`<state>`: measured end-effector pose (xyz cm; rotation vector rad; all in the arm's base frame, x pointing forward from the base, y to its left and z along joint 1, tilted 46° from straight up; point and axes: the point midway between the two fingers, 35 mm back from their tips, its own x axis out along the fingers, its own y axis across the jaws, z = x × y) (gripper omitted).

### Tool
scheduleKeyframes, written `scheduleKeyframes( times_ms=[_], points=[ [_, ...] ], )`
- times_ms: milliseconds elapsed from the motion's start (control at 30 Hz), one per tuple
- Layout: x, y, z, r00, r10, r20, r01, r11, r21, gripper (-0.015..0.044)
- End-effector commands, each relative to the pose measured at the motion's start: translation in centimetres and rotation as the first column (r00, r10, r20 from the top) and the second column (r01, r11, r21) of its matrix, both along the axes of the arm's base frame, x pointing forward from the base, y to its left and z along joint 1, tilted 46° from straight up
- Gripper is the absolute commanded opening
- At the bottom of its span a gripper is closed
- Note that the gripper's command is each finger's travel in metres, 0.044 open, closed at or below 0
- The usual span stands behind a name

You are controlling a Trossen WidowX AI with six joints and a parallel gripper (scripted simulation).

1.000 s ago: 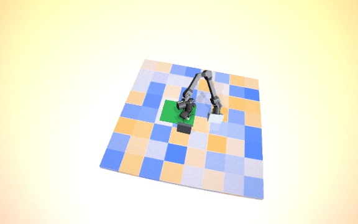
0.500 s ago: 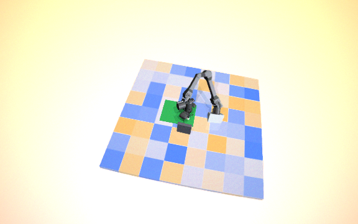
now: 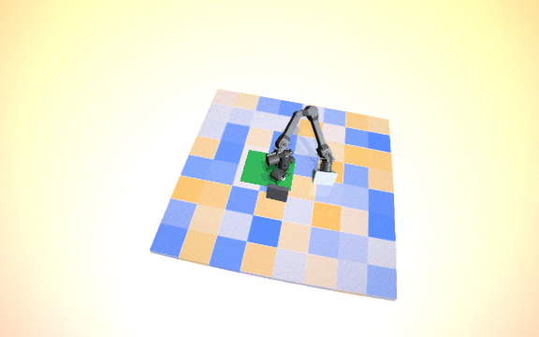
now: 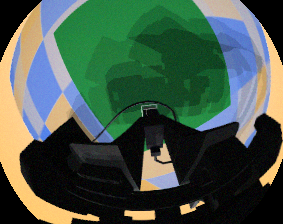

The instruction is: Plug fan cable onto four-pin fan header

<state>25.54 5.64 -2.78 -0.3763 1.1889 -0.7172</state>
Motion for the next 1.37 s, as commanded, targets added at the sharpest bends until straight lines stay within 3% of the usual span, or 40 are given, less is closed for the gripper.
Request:
scheduleKeyframes(
  times_ms=[0, 133, 467, 567, 700, 900, 1200, 1333],
  points=[
    [0.1, -0.2, -0.2, 1.0, 0.001, 0.001, -0.001, 1.0, 0.0, 0.0],
    [0.1, -0.4, -0.4, 1.0, 0.001, 0.001, -0.001, 1.0, -0.001, 0.0],
    [0.1, -0.2, -0.2, 1.0, 0.0, 0.0, 0.0, 1.0, -0.001, 0.026],
    [0.0, 0.0, 0.0, 1.0, 0.001, 0.0, -0.001, 1.0, 0.0, 0.026],
    [-0.9, 3.4, 3.4, 1.0, 0.001, 0.0, -0.001, 1.0, 0.002, 0.026],
    [-0.8, 3.6, 3.7, 1.0, 0.001, 0.0, -0.001, 1.0, 0.002, 0.026],
    [9.4, 2.5, 7.7, 1.0, 0.002, 0.006, -0.002, 1.0, 0.002, 0.026],
    [10.1, 2.2, 8.1, 1.0, 0.001, 0.006, -0.001, 1.0, 0.0, 0.026]
  ],
)
